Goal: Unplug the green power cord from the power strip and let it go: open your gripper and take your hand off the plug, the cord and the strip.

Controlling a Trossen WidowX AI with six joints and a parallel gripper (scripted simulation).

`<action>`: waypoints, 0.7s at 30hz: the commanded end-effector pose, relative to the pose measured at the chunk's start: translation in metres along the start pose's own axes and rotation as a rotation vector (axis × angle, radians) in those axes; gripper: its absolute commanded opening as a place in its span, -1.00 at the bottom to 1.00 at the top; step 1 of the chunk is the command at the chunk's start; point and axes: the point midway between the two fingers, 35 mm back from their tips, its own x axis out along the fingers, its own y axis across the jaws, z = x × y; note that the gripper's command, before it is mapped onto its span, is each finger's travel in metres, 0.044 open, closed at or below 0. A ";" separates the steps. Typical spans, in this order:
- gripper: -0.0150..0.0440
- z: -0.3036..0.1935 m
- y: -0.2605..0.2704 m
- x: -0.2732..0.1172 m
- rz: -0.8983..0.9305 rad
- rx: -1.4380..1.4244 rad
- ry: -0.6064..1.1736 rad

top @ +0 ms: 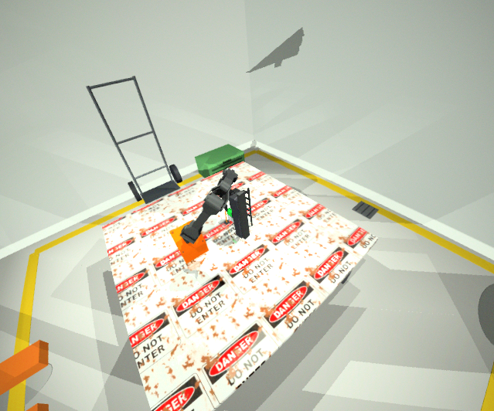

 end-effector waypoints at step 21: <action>-0.49 0.000 0.000 0.007 -0.001 0.003 -0.001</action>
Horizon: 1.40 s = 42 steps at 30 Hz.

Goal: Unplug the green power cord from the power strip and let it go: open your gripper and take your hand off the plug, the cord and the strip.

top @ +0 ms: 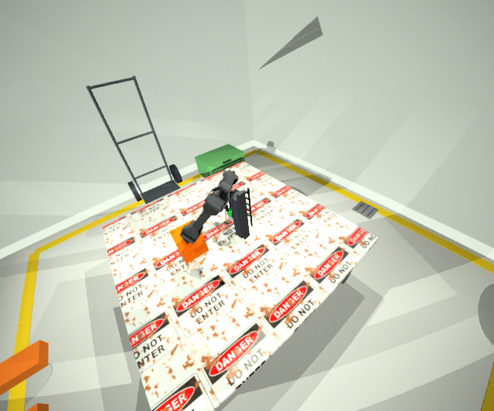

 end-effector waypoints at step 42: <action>-0.31 0.058 0.001 -0.005 -0.004 -0.004 -0.001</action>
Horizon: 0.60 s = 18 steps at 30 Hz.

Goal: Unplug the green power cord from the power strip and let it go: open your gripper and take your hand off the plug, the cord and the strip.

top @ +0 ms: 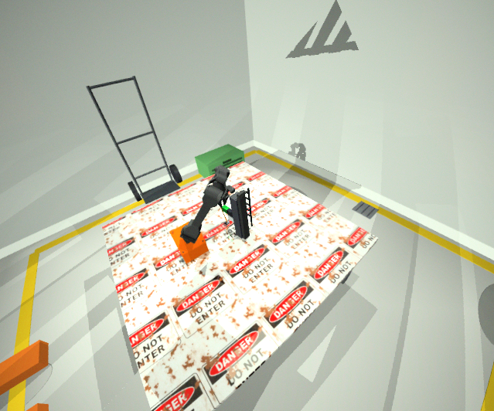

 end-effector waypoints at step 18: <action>1.00 0.047 -0.002 -0.010 -0.003 0.004 -0.005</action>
